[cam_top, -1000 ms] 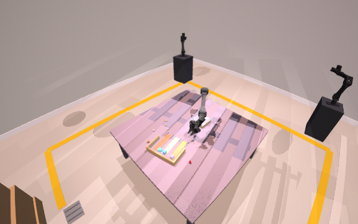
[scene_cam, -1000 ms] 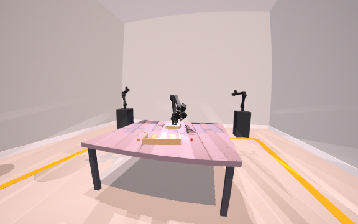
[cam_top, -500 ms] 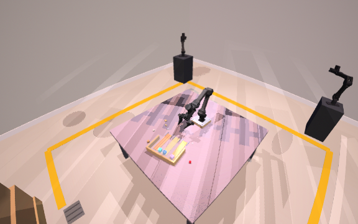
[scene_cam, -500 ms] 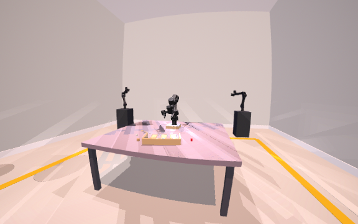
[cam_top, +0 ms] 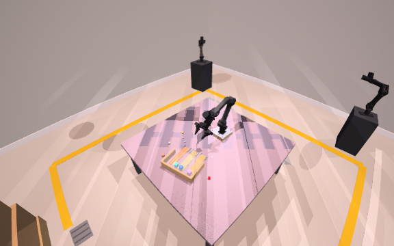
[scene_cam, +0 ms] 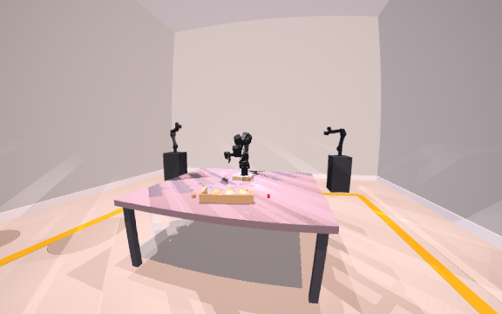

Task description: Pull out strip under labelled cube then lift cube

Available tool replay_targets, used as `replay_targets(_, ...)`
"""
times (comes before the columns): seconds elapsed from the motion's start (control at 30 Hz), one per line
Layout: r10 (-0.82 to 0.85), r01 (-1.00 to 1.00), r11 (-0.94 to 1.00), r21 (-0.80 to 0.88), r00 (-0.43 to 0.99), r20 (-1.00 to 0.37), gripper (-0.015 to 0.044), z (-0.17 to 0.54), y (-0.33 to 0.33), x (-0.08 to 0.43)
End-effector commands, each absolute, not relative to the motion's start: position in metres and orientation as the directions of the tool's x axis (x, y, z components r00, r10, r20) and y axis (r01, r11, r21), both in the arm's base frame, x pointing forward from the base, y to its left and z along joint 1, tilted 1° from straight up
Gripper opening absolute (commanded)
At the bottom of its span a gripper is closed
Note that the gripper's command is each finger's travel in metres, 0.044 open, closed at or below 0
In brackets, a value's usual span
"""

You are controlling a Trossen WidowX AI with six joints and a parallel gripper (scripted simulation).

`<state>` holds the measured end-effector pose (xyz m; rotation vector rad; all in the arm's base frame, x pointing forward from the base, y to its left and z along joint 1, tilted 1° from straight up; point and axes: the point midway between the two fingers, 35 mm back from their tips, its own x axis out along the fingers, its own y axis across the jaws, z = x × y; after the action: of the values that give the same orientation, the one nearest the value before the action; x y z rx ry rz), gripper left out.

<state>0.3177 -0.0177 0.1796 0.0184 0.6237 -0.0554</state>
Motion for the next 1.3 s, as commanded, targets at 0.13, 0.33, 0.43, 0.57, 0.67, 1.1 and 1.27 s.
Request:
replay_targets(0.13, -0.001, -0.008, 1.0, -0.008, 0.647, -0.763, 0.0216, 0.161, -0.001, 0.344)
replay_targets(0.33, 0.023, -0.079, 0.997, -0.01, 0.407, -0.913, 0.0059, 0.129, 0.02, 0.365)
replay_targets(0.43, 0.023, -0.114, 0.993, -0.009, 0.273, -0.962, 0.0, 0.111, 0.031, 0.372)
replay_targets(0.57, 0.01, -0.162, 0.987, -0.004, 0.087, -0.996, 0.0, 0.085, 0.046, 0.377)
replay_targets(0.67, 0.003, -0.182, 0.983, 0.0, 0.019, -1.0, 0.0, 0.076, 0.052, 0.378)
replay_targets(1.1, 0.003, -0.182, 0.983, 0.0, 0.019, -1.0, 0.0, 0.061, 0.052, 0.379)
replay_targets(1.27, 0.003, -0.182, 0.983, 0.0, 0.019, -1.0, 0.0, 0.052, 0.053, 0.379)
